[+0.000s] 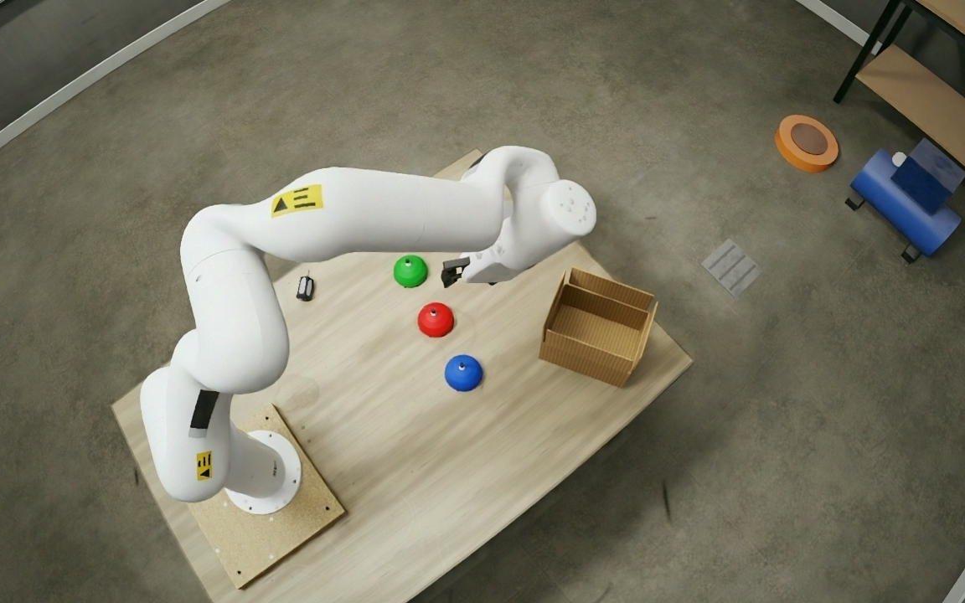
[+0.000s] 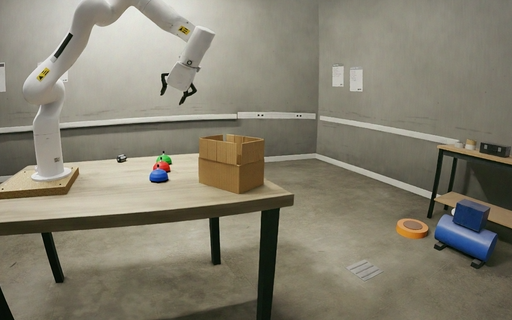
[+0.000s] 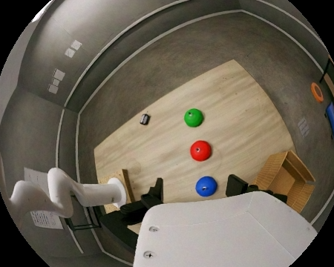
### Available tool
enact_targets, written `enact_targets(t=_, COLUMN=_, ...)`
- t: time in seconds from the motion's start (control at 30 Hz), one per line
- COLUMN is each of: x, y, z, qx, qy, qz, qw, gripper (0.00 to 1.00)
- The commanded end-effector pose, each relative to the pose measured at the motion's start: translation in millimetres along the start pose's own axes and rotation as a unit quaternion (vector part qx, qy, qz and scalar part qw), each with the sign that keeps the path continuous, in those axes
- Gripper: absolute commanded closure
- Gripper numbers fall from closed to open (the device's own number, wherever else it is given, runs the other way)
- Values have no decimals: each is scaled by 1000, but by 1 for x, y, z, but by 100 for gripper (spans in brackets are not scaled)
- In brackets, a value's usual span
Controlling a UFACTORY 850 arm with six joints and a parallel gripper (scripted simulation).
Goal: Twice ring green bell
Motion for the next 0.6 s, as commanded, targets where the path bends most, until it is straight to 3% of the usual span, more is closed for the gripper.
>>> enact_targets(t=0.0, x=-44, y=56, z=3, qx=52, qy=1, qz=-59, qw=997, gripper=0)
enact_targets(t=0.03, x=-49, y=62, z=4, qx=52, qy=1, qz=-59, qw=997, gripper=0)
enact_targets(t=0.07, x=-57, y=73, z=1, qx=77, qy=-5, qz=-80, qw=994, gripper=0)
enact_targets(t=0.13, x=-69, y=89, z=2, qx=77, qy=-5, qz=-80, qw=994, gripper=0)
enact_targets(t=0.2, x=-69, y=89, z=2, qx=77, qy=-5, qz=-80, qw=994, gripper=0)
enact_targets(t=0.23, x=-87, y=114, z=-1, qx=103, qy=-15, qz=-98, qw=990, gripper=0)
enact_targets(t=0.27, x=-89, y=117, z=-1, qx=103, qy=-15, qz=-98, qw=990, gripper=0)
enact_targets(t=0.3, x=-97, y=129, z=-6, qx=129, qy=-27, qz=-112, qw=985, gripper=0)
enact_targets(t=0.37, x=-107, y=144, z=-6, qx=129, qy=-27, qz=-112, qw=985, gripper=0)
enact_targets(t=0.4, x=-113, y=153, z=-12, qx=154, qy=-41, qz=-122, qw=980, gripper=0)
enact_targets(t=0.57, x=-141, y=194, z=-21, qx=176, qy=-56, qz=-129, qw=974, gripper=0)
Point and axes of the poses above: the point where the finger pads meet when closed, its own y axis out along the fingers, its own z axis across the jaws, x = y × z, the point moved 8 cm from there along -y, back along the fingers, and after that the axes turned 4 degrees about y, right-handed, at the moved point
